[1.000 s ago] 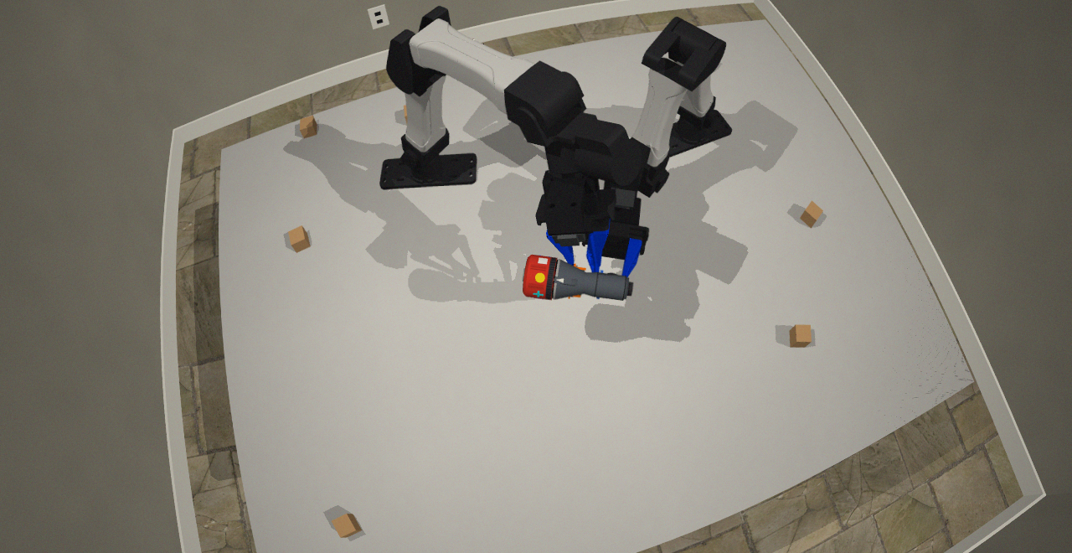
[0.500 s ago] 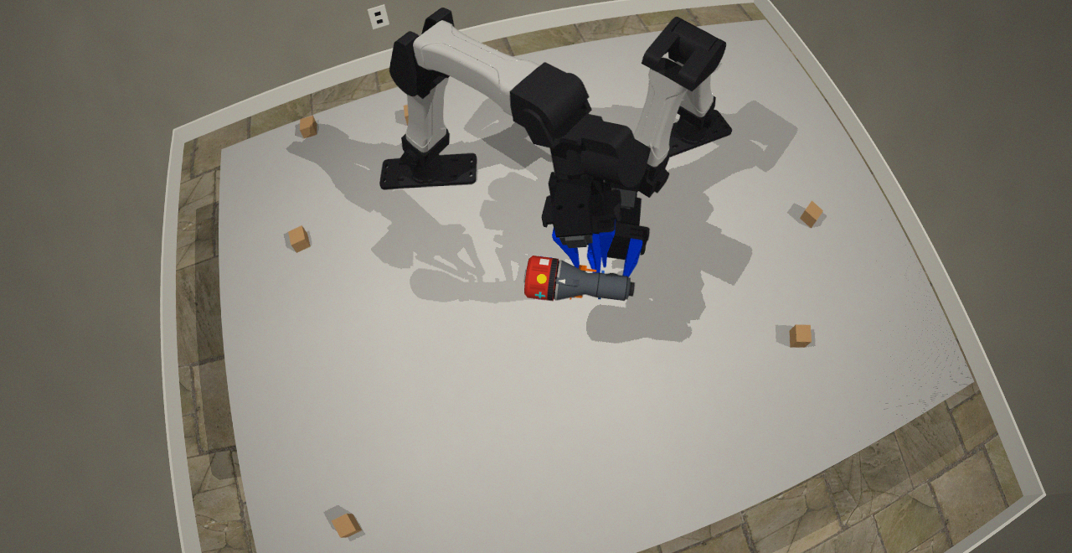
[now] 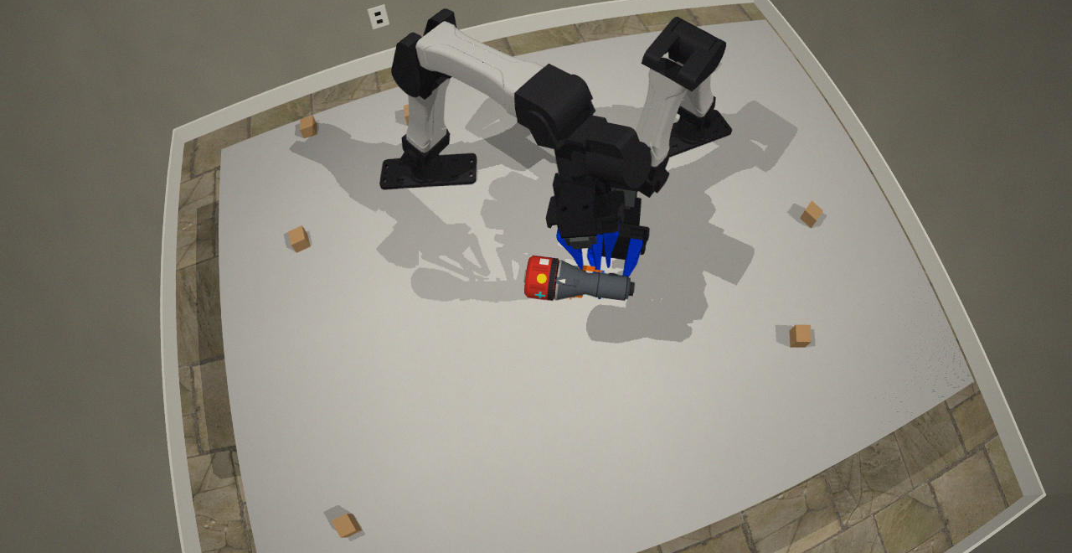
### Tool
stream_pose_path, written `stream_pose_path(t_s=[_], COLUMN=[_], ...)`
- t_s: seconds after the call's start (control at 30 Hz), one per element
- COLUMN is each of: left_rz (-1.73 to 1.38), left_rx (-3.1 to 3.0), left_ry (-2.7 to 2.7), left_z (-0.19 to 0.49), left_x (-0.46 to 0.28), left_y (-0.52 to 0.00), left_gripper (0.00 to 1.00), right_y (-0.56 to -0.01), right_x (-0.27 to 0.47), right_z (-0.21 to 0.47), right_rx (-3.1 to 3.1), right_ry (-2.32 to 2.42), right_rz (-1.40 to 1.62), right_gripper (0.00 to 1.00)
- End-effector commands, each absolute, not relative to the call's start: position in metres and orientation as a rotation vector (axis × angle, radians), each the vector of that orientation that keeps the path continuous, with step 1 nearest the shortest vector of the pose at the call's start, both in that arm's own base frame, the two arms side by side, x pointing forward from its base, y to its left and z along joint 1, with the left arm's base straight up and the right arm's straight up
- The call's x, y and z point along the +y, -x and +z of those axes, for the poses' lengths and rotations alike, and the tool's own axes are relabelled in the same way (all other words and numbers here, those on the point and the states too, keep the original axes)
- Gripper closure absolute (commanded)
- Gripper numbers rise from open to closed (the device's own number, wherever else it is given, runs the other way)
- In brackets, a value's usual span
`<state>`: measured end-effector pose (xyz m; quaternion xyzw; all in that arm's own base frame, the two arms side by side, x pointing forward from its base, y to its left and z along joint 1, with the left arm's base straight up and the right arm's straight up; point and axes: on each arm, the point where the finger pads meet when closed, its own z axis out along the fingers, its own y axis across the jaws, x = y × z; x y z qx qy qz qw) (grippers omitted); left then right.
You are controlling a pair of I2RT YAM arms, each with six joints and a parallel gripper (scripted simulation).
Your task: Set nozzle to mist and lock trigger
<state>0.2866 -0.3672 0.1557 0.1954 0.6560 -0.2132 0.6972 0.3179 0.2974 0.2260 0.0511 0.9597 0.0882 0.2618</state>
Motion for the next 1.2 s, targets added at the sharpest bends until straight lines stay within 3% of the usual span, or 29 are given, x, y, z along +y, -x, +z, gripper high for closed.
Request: stream_pose_path(t_s=[0.0, 1.17], left_rz=[-0.58, -0.557], left_rx=[1.342, 1.372], left_ry=[-0.371, -0.391], left_z=[0.2, 0.187], left_x=[-0.373, -0.37], left_y=[-0.282, -0.282], left_gripper=[0.64, 0.64], right_y=[-0.316, -0.315], right_x=[0.317, 0.323], right_z=[0.215, 0.218], right_rx=[2.601, 2.58], right_ry=[-0.121, -0.121], right_rz=[0.29, 0.3], right_gripper=[0.63, 0.63])
